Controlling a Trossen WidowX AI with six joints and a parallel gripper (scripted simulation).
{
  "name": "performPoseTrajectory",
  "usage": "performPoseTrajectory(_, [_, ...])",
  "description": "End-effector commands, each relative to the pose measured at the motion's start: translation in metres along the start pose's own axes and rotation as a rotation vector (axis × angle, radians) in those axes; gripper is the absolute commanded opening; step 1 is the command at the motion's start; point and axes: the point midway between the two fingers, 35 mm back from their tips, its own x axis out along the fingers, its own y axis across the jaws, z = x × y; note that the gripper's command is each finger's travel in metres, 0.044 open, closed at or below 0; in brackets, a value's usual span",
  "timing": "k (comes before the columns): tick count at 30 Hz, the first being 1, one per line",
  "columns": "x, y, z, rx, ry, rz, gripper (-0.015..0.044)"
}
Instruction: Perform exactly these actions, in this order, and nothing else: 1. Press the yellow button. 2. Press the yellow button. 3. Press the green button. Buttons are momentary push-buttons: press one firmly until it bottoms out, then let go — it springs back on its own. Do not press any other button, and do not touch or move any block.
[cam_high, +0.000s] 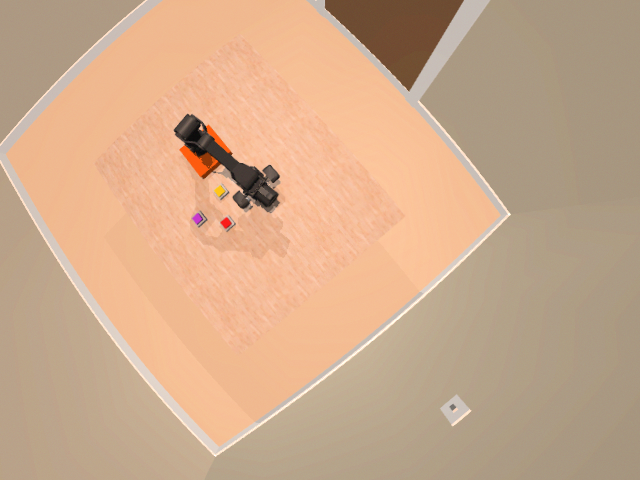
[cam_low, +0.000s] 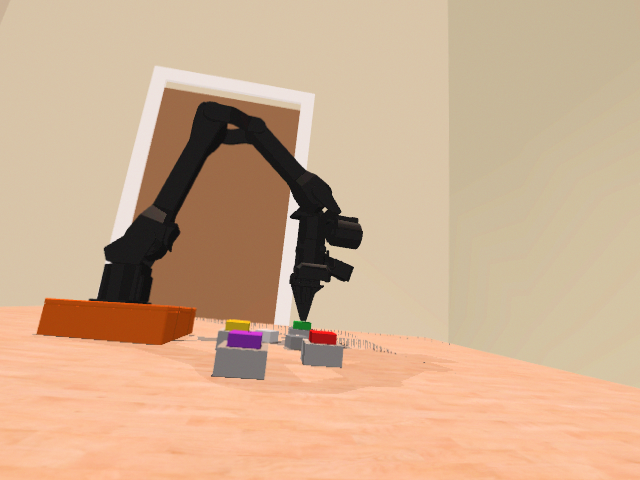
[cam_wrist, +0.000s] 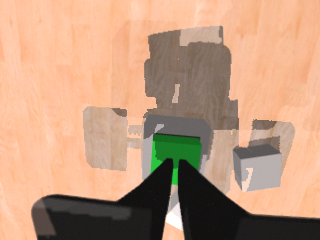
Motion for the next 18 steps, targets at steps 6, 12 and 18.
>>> performPoseTrajectory(6, [0.0096,0.0001,-0.0013,0.007,0.002,0.002,0.0020])
performPoseTrajectory(12, [0.0096,0.0001,-0.0013,0.007,0.002,0.002,0.0020])
performPoseTrajectory(18, [0.0096,0.0001,-0.0013,0.007,0.002,0.002,0.0020])
